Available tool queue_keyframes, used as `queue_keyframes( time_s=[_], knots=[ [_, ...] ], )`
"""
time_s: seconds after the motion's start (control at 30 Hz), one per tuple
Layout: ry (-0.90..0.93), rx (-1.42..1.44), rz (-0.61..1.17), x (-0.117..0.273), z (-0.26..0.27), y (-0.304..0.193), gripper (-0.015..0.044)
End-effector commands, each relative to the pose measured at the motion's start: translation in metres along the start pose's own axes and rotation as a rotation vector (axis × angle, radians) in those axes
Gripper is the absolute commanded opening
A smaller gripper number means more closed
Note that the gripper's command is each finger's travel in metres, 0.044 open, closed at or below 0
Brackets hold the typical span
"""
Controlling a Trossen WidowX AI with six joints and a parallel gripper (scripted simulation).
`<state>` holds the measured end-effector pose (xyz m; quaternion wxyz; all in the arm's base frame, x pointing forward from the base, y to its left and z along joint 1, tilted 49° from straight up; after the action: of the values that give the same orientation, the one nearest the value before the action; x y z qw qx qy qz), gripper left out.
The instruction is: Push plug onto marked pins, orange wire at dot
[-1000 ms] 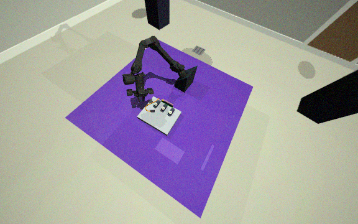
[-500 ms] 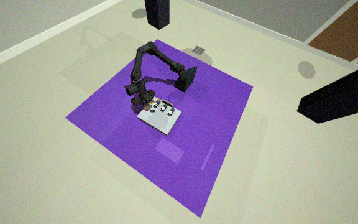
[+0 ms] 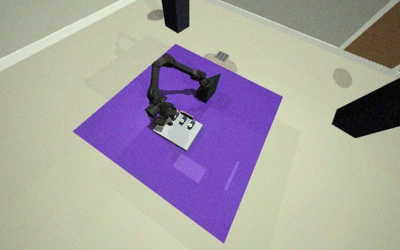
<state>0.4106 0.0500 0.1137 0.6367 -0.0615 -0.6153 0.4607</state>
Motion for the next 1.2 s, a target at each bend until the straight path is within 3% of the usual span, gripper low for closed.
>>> queue_keyframes(
  time_s=[0.0, 0.23, 1.17],
  knots=[
    [0.059, 0.156, 0.019, -0.007, -0.009, 0.009, 0.0115],
    [0.127, 0.331, 0.029, -0.016, -0.017, 0.021, 0.0115],
    [0.129, 0.334, 0.030, -0.056, -0.012, 0.019, 0.0115]
  ],
)
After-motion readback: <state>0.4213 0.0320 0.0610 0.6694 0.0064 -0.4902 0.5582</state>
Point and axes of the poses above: the point midway between the two fingers, 35 mm back from their tips, its own x axis back along the fingers, its own z axis across the jaws, y = z × x, the point moved 9 cm from there along x, back along the fingers, and after that the axes turned 10 degrees about x, right-handed, at the moved point
